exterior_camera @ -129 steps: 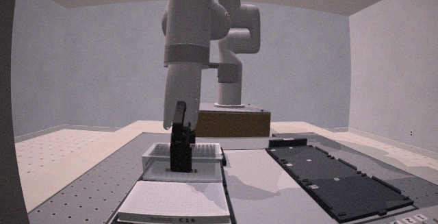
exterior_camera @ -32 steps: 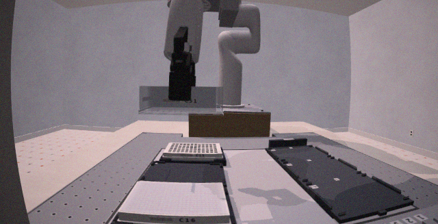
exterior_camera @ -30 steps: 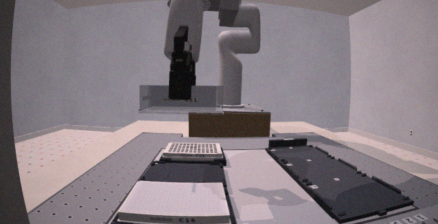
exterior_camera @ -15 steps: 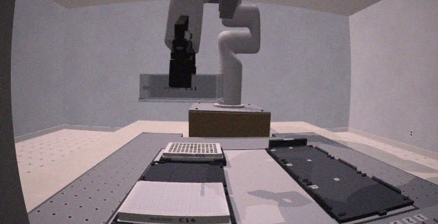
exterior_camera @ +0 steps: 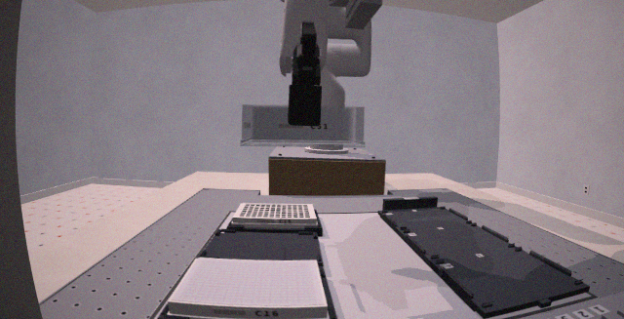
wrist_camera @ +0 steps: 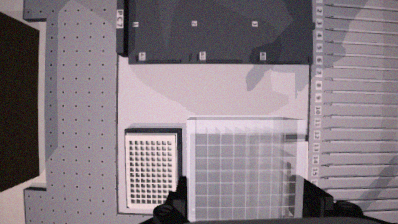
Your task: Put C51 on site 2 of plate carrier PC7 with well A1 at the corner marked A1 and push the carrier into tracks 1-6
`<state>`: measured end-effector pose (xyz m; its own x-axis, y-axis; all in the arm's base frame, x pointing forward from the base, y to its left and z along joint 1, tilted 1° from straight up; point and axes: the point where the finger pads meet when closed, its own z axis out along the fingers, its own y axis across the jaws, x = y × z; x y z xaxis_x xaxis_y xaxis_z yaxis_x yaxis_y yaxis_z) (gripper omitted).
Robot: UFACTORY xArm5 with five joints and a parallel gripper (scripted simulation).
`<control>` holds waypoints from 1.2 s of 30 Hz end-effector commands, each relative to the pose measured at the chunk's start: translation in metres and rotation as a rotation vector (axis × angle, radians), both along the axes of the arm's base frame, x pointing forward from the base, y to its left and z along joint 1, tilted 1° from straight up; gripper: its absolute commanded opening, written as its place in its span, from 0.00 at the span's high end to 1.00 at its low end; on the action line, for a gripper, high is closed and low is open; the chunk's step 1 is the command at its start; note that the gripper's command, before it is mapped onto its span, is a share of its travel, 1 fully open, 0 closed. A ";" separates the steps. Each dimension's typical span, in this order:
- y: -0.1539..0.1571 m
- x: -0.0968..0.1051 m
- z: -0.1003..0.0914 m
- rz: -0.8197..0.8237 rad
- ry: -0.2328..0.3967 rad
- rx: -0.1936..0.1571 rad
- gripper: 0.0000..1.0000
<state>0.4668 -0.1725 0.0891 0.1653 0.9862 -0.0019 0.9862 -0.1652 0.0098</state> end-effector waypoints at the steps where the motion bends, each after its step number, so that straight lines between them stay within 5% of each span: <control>1: 0.008 0.003 0.002 -0.001 -0.005 -0.002 1.00; 36: 0.160 0.034 0.005 -0.001 -0.012 0.003 1.00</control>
